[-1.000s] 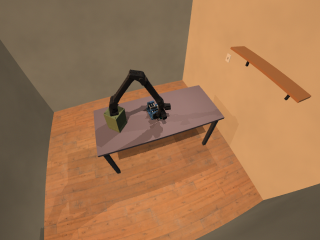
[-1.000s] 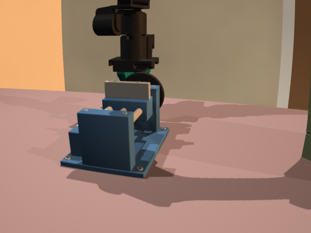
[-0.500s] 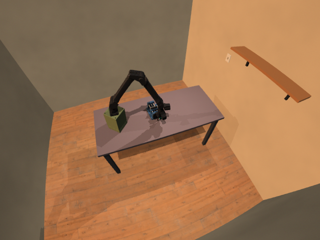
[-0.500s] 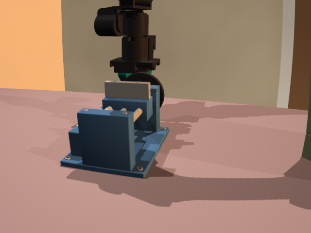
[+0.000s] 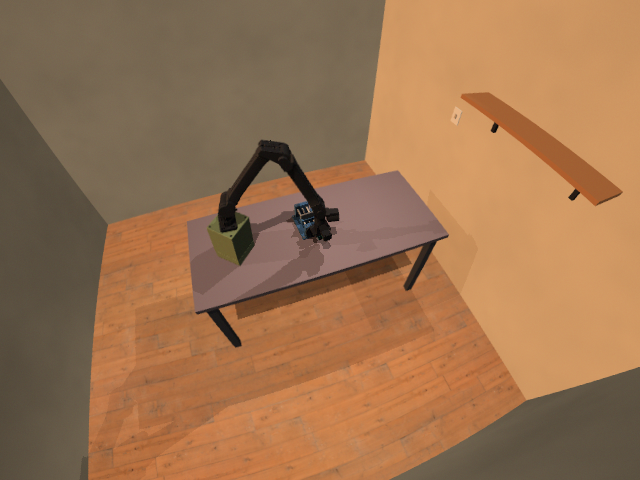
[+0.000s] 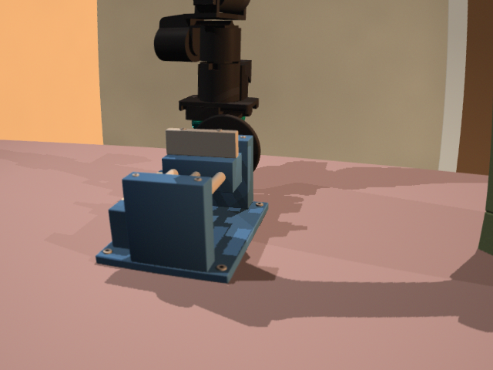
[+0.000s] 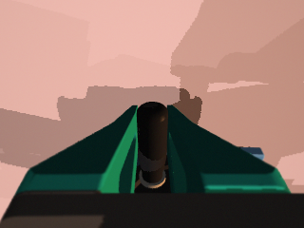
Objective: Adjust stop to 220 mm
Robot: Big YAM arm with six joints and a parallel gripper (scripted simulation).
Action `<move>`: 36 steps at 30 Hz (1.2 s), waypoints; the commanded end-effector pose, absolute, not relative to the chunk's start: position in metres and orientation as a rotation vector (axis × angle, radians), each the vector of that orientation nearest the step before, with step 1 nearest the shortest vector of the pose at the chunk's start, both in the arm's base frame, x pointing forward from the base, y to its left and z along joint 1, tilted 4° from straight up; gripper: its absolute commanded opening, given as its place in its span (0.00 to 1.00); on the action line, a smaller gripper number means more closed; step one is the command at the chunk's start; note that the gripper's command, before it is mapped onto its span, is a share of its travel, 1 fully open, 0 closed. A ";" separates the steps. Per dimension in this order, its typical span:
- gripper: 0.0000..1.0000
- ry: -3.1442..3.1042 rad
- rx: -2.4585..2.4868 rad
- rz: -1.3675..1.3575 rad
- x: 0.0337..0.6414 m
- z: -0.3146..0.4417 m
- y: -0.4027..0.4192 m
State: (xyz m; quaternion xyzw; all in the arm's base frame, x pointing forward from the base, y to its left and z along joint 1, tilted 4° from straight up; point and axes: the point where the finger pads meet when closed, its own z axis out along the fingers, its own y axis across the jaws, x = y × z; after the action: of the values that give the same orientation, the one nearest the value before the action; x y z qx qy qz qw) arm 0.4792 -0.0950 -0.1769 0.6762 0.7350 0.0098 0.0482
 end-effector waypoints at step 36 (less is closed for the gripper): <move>0.06 2.259 2.083 -0.014 0.440 -0.198 -0.105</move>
State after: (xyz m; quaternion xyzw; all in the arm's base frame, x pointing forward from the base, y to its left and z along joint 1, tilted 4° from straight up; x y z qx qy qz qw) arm 0.4626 -0.0967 -0.1848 0.6759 0.7352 0.0122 0.0502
